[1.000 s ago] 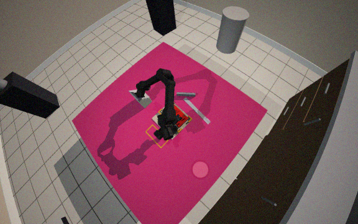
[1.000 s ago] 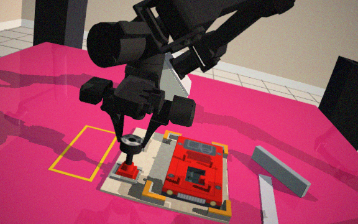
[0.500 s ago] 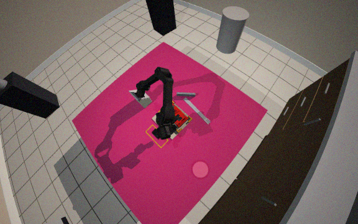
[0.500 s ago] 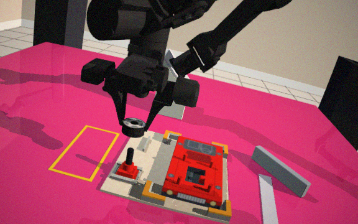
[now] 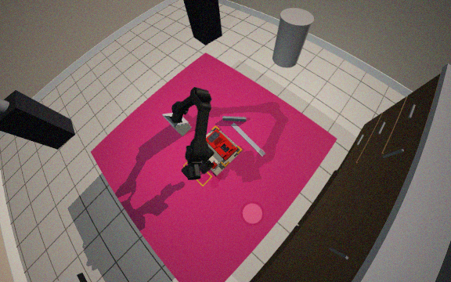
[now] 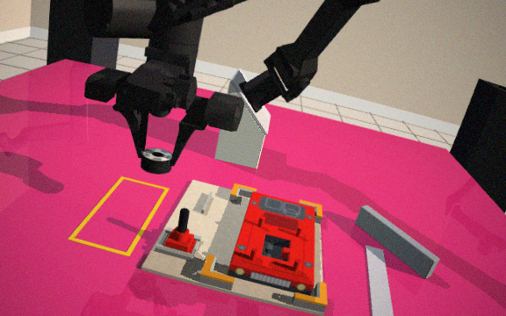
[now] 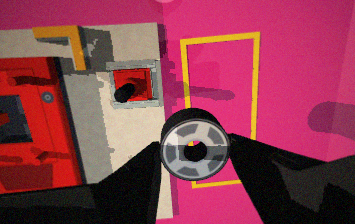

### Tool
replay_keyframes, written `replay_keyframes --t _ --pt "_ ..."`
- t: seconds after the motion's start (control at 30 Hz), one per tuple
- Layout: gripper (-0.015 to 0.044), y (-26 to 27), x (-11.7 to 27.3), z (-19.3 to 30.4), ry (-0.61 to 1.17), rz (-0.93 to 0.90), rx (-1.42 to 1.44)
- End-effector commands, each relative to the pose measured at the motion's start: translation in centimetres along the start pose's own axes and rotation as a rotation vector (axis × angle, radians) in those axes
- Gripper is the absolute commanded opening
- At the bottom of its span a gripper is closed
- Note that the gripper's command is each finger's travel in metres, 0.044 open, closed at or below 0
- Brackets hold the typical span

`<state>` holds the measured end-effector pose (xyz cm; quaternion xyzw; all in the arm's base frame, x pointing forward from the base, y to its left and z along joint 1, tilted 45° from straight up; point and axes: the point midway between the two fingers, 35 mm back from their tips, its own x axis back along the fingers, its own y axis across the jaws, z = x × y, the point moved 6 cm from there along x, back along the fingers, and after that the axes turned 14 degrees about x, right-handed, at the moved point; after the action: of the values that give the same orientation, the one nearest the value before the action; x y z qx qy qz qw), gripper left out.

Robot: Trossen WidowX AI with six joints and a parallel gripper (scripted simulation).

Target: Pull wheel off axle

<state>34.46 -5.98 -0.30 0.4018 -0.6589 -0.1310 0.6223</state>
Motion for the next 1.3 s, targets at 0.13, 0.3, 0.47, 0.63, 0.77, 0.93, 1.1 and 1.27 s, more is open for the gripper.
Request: replay_keyframes --t 0.13,0.3,0.47,0.63,0.77,0.93,1.1,1.27 --pt "0.0 -2.7 0.2 2.6 0.003 0.002 -0.001" --pt "0.0 -3.9 0.4 3.8 0.001 0.002 -0.005" --pt "0.0 -3.9 -0.6 3.8 0.001 0.002 -0.005" --pt "0.0 -3.9 -1.8 3.8 0.001 0.002 -0.004" --pt "0.0 -4.0 -3.3 3.7 0.0 0.003 -0.005" --pt "0.0 -4.0 -6.6 3.6 0.0 0.003 -0.005" --pt "0.0 -3.8 -9.8 3.8 -0.001 -0.001 -0.004" --pt "0.0026 -3.7 -9.9 3.8 0.009 -0.003 0.0"
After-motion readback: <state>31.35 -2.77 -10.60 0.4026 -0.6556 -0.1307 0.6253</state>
